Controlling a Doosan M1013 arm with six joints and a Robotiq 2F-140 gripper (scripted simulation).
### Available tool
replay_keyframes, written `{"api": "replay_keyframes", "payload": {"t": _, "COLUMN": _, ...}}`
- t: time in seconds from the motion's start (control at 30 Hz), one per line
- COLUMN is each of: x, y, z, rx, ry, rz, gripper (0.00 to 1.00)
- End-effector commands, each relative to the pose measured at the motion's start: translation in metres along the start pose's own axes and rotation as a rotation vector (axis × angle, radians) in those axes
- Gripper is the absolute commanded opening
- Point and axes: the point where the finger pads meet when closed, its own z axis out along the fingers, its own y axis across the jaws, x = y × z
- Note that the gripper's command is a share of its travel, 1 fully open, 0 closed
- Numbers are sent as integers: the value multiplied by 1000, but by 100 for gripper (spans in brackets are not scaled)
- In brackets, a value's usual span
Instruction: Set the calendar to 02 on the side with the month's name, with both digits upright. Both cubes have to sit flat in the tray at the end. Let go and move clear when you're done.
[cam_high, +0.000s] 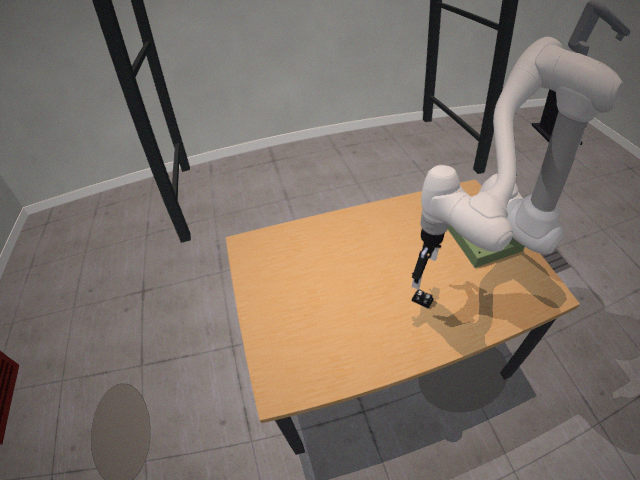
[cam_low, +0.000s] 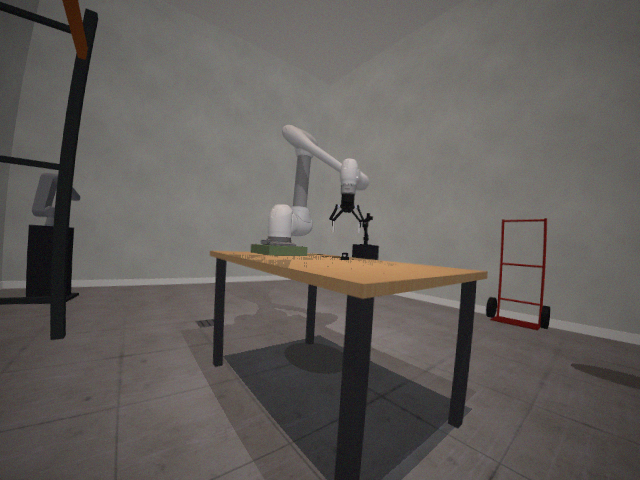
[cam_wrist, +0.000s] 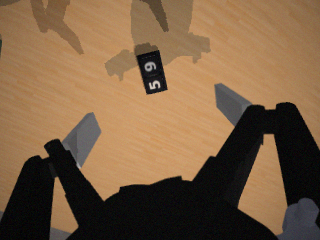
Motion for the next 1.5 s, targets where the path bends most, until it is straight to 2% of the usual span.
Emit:
{"api": "replay_keyframes", "payload": {"t": 0.0, "x": 0, "y": 0, "z": 0, "rx": -1, "ry": 0, "rz": 1, "gripper": 100}}
{"api": "replay_keyframes", "payload": {"t": 0.4, "x": 0, "y": 0, "z": 7, "rx": -1, "ry": 0, "rz": 1, "gripper": 100}}
{"api": "replay_keyframes", "payload": {"t": 0.53, "x": 1, "y": -1, "z": 29, "rx": -1, "ry": 0, "rz": 1, "gripper": 100}}
{"api": "replay_keyframes", "payload": {"t": 0.6, "x": 1, "y": -1, "z": 32, "rx": -1, "ry": 0, "rz": 1, "gripper": 100}}
{"api": "replay_keyframes", "payload": {"t": 0.63, "x": 1, "y": -1, "z": 32, "rx": -1, "ry": 0, "rz": 1, "gripper": 35}}
{"api": "replay_keyframes", "payload": {"t": 1.47, "x": 1, "y": -1, "z": 32, "rx": -1, "ry": 0, "rz": 1, "gripper": 35}}
